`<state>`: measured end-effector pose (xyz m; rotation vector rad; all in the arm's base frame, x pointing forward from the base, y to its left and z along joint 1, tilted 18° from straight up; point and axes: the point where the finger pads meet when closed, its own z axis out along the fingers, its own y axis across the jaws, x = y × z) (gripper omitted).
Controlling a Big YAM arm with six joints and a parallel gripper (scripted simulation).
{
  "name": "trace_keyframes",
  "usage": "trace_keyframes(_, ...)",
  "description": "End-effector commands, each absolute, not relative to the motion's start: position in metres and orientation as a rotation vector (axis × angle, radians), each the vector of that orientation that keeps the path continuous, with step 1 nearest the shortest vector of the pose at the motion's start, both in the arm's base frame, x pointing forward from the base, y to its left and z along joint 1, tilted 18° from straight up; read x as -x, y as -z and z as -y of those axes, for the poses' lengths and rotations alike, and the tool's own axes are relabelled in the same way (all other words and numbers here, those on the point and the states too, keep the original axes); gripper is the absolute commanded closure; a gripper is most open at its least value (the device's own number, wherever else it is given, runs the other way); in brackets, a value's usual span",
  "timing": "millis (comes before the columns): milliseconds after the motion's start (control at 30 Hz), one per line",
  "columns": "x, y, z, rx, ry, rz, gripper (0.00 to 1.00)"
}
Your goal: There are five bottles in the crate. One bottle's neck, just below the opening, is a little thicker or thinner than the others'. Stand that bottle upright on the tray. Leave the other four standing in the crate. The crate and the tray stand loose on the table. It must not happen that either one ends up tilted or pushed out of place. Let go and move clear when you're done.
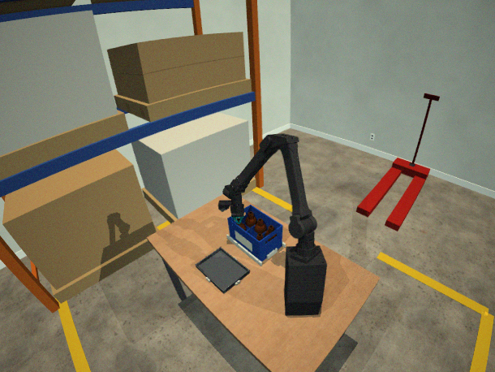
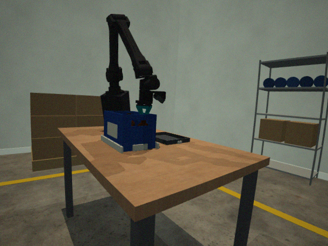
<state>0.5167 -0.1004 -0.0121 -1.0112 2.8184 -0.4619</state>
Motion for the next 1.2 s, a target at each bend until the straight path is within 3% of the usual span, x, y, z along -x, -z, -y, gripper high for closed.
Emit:
trace_keyframes(0, -0.5184, 0.0157, 0.1068, 1.008, 0.461, -2.821, 1.00)
trace_keyframes(133, -0.5184, 0.0157, 0.1068, 1.008, 0.461, -2.821, 1.00)
trace_keyframes(167, -0.5184, 0.0157, 0.1068, 1.008, 0.461, -2.821, 0.39)
trace_keyframes(1167, -0.5186, 0.0151, 0.1066, 1.008, 0.461, -2.820, 0.39)
